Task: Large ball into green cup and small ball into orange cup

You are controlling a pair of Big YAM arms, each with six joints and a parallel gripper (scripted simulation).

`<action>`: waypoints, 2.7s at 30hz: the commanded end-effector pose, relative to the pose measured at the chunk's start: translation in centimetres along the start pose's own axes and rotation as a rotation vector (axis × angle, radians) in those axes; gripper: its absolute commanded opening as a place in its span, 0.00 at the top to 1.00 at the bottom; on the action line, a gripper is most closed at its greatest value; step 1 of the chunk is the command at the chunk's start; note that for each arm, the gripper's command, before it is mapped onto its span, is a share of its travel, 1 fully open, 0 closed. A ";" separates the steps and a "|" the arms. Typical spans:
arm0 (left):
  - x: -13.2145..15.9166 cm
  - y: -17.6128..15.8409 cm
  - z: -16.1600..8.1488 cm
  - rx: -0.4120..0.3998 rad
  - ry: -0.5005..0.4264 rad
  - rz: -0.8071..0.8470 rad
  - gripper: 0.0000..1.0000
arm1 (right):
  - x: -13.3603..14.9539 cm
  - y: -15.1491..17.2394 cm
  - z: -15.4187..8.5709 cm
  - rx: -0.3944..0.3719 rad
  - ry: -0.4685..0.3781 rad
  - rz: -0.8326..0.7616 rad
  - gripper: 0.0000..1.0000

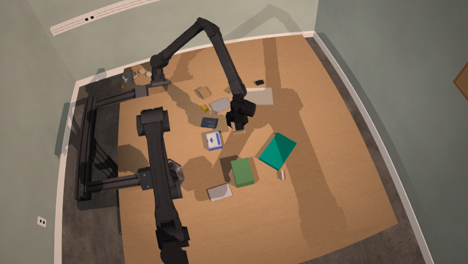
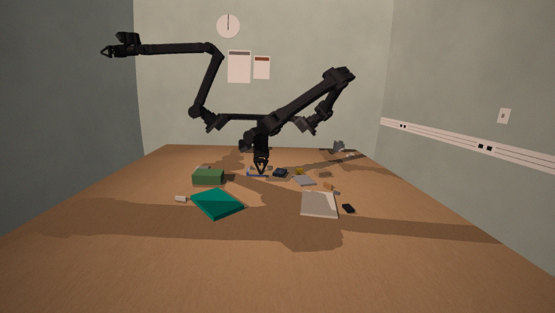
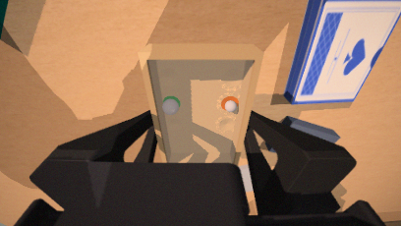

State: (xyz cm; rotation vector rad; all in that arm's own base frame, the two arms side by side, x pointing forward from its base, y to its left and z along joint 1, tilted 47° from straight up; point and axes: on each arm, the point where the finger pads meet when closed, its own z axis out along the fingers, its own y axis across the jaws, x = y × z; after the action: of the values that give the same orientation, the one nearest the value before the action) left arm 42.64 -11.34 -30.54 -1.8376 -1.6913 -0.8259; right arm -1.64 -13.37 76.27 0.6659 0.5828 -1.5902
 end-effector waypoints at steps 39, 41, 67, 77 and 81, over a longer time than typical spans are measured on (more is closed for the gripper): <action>-1.3 1.1 -1.4 -0.045 -0.011 0.000 0.31 | -0.8 -0.1 -0.7 0.002 -0.012 -0.010 0.00; -1.3 1.0 -1.2 -0.043 -0.010 0.005 0.31 | -0.8 -0.1 -0.7 0.002 -0.012 -0.010 0.00; -1.0 2.6 -0.3 -0.064 -0.025 -0.014 0.31 | -0.8 -0.1 -0.7 0.002 -0.012 -0.010 0.00; -0.7 1.7 3.3 -0.031 -0.012 -0.013 0.31 | -0.8 -0.1 -0.7 0.002 -0.012 -0.010 0.00; -0.1 1.9 4.5 -0.020 -0.011 -0.027 0.31 | -0.8 -0.1 -0.7 0.002 -0.012 -0.010 0.00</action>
State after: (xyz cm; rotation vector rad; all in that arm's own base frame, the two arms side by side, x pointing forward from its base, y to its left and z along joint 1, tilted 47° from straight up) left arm 42.77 -8.26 -33.63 -1.8331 -1.6904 -0.8246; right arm -1.64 -13.37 76.27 0.6659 0.5828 -1.5902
